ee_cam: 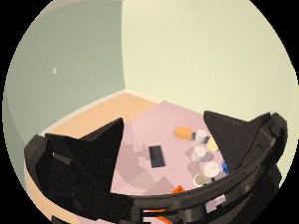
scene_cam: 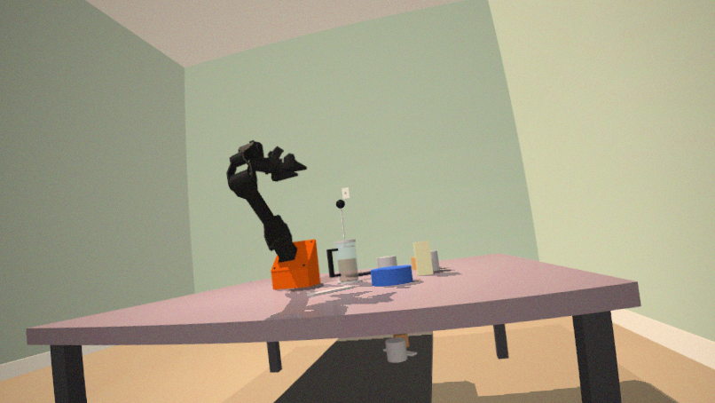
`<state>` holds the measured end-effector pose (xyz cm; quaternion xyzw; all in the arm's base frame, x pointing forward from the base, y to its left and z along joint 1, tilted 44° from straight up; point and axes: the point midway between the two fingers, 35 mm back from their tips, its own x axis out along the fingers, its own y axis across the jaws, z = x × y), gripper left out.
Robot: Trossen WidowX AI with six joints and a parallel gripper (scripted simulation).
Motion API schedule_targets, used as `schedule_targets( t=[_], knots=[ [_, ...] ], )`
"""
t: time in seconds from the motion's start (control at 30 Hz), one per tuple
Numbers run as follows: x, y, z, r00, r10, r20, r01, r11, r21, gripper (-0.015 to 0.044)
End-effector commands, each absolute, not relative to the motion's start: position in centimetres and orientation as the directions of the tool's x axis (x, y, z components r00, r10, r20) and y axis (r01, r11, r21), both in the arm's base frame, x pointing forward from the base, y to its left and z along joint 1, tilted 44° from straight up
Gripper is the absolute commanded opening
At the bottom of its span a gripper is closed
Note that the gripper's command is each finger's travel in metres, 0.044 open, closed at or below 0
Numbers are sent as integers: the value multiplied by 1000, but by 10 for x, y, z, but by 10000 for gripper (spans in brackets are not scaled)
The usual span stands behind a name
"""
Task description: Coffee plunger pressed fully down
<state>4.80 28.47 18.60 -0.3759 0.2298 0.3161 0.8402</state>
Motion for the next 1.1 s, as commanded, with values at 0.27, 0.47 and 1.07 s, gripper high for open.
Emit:
schedule_targets(
  t=[0.27, 0.47, 1.07],
  knots=[
    [184, 164, 189, 844, -385, -373, 39, 738, -673, 440],
    [192, 142, 187, 829, -453, -329, 121, 719, -684, 440],
    [195, 103, 146, 819, -478, -317, 151, 714, -684, 440]
  ],
)
